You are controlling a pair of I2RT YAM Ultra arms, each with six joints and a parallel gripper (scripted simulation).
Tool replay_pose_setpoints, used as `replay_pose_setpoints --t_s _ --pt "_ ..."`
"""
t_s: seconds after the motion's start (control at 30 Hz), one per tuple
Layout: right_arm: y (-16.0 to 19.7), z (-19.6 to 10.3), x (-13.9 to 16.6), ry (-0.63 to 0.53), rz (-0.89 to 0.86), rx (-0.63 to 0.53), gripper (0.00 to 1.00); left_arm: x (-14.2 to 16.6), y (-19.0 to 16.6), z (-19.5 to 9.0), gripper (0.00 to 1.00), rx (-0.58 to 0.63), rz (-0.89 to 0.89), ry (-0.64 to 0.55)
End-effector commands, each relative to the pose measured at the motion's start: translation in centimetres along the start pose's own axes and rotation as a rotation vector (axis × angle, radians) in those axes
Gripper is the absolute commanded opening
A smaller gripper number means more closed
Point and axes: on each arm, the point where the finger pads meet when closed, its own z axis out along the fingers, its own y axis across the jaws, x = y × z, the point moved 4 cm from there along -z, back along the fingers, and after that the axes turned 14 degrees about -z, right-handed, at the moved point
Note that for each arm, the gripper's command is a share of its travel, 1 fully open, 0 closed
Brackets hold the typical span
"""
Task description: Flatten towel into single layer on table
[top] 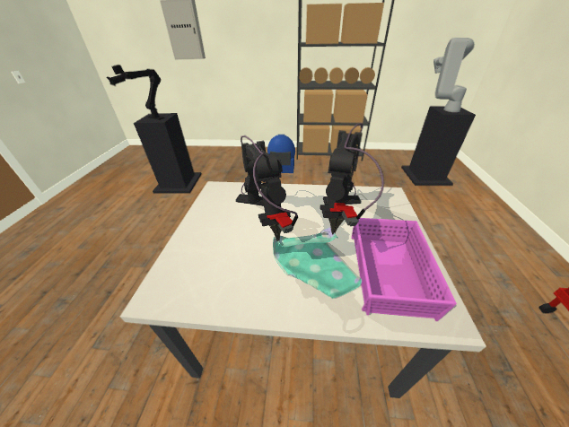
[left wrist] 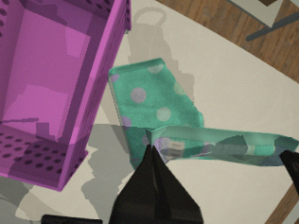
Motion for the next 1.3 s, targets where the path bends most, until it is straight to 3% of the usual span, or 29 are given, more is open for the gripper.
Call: replay_pose_setpoints --t_s 0.0,0.03,0.1,0.13,0.27,0.3,0.37,0.4,0.47,0.5,0.53,0.6,0.63,0.67,0.7,0.73,0.87,0.9,0.97,1.0,1.07,1.1,1.27 --pt "-0.7 -2.9 -0.1 0.014 -0.003 0.005 0.00 -0.1 -0.3 -3.3 0.00 -0.009 0.049 -0.007" --pt "-1.1 -5.4 -0.9 -0.047 -0.005 0.022 0.00 -0.5 -0.7 -5.8 0.00 0.008 0.078 -0.029" --pt "-1.1 -5.4 -0.9 -0.047 -0.006 0.021 0.00 -0.6 -0.6 -5.8 0.00 0.006 0.073 -0.030" --pt "-1.5 -7.9 -1.5 -0.105 -0.007 0.038 0.00 -1.0 -1.4 -8.4 0.00 0.039 0.106 -0.080" --pt "-0.9 -7.9 -1.6 -0.106 -0.017 0.033 0.00 -1.4 -0.8 -8.3 0.00 0.034 0.093 -0.082" --pt "-1.8 -10.4 -2.0 -0.170 -0.008 0.056 0.00 -1.2 -1.3 -10.7 0.00 0.063 0.121 -0.109" --pt "-1.8 -10.4 -2.0 -0.170 -0.008 0.055 0.00 -1.2 -1.3 -10.7 0.00 0.063 0.121 -0.109" --pt "-2.1 -12.8 -2.5 -0.250 -0.009 0.077 0.00 -1.5 -1.7 -13.2 0.00 0.101 0.148 -0.178" --pt "-2.1 -12.8 -2.5 -0.251 -0.009 0.078 0.00 -1.5 -1.7 -13.2 0.00 0.103 0.149 -0.181" --pt "-2.2 -16.9 -2.5 -0.355 -0.010 0.104 0.00 -1.8 -2.5 -15.8 0.00 0.146 0.185 -0.269" --pt "-2.2 -16.9 -2.4 -0.366 -0.009 0.109 0.00 -1.5 -2.1 -17.5 0.00 0.172 0.186 -0.313" --pt "-2.2 -16.9 -2.5 -0.366 -0.009 0.109 0.00 -1.8 -2.5 -15.8 0.00 0.153 0.189 -0.282" --pt "-2.6 -19.4 -3.3 -0.472 -0.010 0.137 0.00 -2.0 -2.9 -18.1 0.00 0.192 0.209 -0.353" --pt "-2.6 -18.0 -3.1 -0.435 -0.009 0.129 0.00 -1.8 -2.5 -19.9 0.00 0.227 0.210 -0.414" --pt "-2.6 -18.0 -3.1 -0.435 -0.009 0.129 0.00 -2.1 -2.1 -19.9 0.00 0.220 0.198 -0.417" --pt "-2.8 -20.1 -3.5 -0.515 -0.010 0.151 0.00 -2.0 -2.8 -22.1 0.00 0.266 0.227 -0.485" --pt "-2.8 -20.1 -3.5 -0.521 -0.007 0.153 0.00 -2.2 -2.1 -20.7 0.00 0.245 0.220 -0.474" --pt "-3.1 -22.0 -3.8 -0.601 -0.010 0.176 0.00 -2.1 -2.8 -22.6 0.00 0.293 0.248 -0.542" --pt "-3.1 -21.9 -3.7 -0.616 -0.006 0.184 0.00 -2.1 -2.7 -22.6 0.00 0.308 0.252 -0.561" --pt "-3.3 -23.6 -4.1 -0.696 -0.008 0.207 0.00 -1.9 -3.4 -24.3 0.00 0.361 0.278 -0.626" --pt "-3.3 -23.6 -4.0 -0.713 -0.005 0.211 0.00 -2.2 -2.9 -24.2 0.00 0.362 0.271 -0.648" --pt "-3.5 -25.1 -4.3 -0.787 -0.006 0.234 0.00 -2.4 -3.0 -25.7 0.00 0.400 0.288 -0.719" --pt "-3.7 -26.4 -4.7 -0.820 -0.004 0.244 0.00 -2.8 -3.1 -27.1 0.00 0.418 0.305 -0.750"
